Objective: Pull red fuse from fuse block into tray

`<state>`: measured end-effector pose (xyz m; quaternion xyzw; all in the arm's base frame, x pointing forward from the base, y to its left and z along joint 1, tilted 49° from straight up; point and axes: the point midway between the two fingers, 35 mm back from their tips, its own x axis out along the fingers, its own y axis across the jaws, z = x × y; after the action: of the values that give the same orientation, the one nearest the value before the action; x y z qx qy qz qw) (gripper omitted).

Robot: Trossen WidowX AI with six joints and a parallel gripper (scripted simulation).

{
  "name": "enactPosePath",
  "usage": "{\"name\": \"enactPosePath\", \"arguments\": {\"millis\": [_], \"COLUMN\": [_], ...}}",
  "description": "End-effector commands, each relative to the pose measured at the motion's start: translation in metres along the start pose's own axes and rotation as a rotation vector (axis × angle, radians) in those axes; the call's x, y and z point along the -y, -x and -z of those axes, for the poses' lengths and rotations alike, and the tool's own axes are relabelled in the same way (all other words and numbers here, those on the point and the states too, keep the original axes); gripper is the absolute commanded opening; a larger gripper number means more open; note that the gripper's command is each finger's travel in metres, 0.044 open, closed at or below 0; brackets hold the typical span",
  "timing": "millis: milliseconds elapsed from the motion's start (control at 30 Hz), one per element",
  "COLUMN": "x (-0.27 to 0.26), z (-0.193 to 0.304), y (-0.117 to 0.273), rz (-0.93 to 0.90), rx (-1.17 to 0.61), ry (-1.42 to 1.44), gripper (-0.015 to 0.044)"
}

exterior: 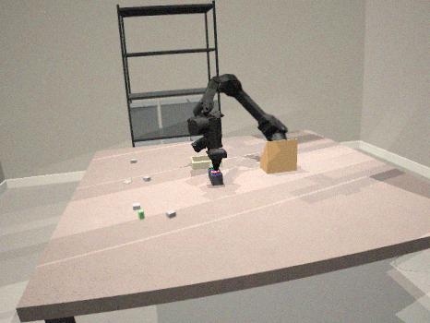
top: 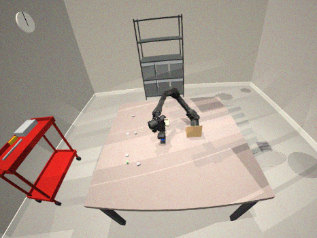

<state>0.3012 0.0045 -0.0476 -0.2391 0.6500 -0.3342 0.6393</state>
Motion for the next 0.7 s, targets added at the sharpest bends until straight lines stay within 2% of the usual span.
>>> {"name": "enactPosePath", "arguments": {"millis": [0, 667], "x": [0.0009, 0.0012], "z": [0.0006, 0.0006], "y": [-0.0040, -0.0095], "rz": [0.006, 0.006], "rx": [0.002, 0.002], "ry": [0.006, 0.006], "gripper": [0.0060, 0.0060]}}
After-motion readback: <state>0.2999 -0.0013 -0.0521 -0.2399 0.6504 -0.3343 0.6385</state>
